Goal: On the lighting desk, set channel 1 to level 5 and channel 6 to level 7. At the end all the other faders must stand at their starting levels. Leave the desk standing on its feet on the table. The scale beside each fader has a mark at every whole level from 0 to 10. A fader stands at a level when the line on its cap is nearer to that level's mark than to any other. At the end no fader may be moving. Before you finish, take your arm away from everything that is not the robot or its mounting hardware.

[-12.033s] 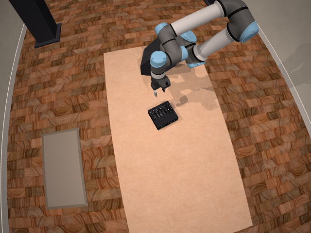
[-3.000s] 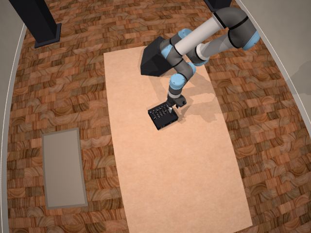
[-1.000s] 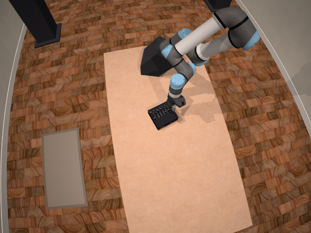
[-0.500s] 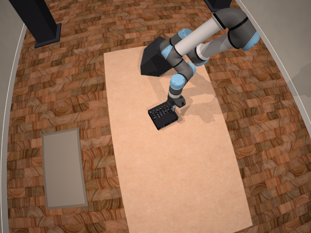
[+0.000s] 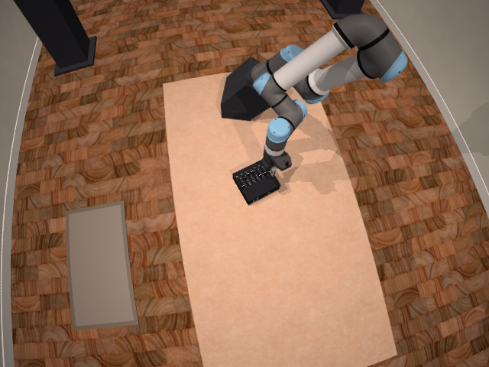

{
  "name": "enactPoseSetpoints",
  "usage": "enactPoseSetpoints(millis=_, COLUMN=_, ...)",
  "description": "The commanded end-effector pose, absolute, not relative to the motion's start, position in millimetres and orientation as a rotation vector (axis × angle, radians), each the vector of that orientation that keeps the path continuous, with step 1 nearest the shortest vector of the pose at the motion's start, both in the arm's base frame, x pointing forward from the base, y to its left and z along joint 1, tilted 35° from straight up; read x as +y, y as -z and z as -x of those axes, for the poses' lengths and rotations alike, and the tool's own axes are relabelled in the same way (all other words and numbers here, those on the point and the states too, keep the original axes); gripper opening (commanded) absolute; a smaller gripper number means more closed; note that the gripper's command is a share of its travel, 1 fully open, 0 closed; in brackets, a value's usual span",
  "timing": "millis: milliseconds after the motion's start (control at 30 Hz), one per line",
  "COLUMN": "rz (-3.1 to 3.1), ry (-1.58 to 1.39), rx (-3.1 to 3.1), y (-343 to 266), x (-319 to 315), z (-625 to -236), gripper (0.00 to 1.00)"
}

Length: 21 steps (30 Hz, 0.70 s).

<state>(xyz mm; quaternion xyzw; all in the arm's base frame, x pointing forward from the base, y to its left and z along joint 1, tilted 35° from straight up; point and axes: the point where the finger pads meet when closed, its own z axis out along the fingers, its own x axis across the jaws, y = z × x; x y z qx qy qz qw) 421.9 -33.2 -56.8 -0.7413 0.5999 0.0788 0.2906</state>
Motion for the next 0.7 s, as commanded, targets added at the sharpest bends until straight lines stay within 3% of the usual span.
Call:
enactPoseSetpoints(millis=0, rz=1.977, ry=-0.208, rx=1.6, y=60.0, x=-31.4, z=-423.3, gripper=0.0)
enactPoseSetpoints(millis=667, rz=1.977, ry=-0.208, rx=1.6, y=65.8, x=-27.4, z=-425.3, gripper=0.0)
